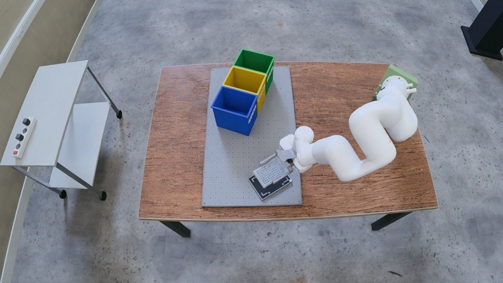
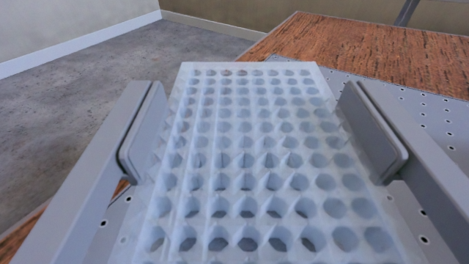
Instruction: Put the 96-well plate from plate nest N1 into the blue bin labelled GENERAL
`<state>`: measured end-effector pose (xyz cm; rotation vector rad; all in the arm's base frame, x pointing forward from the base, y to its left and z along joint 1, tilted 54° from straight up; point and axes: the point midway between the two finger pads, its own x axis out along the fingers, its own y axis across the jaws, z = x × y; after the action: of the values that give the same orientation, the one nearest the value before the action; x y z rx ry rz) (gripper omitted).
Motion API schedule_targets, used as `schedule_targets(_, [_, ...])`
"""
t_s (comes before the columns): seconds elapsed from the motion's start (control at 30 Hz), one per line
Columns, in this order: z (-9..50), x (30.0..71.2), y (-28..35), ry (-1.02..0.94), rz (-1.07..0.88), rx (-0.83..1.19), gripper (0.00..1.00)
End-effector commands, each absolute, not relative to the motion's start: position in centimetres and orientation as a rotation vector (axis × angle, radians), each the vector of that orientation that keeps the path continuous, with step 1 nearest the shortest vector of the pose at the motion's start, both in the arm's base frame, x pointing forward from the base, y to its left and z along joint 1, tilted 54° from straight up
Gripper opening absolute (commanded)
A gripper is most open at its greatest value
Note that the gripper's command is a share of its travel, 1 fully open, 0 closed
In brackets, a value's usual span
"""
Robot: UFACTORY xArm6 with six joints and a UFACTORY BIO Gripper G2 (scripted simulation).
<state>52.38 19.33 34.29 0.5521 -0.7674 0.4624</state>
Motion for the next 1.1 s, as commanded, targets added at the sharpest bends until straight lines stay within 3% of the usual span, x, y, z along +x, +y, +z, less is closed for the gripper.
schedule_targets(0.0, [34.8,52.0,18.9,-0.769,0.462,0.552,0.00])
schedule_targets(1.07, [37.6,49.6,16.0,-0.770,0.462,0.552,0.00])
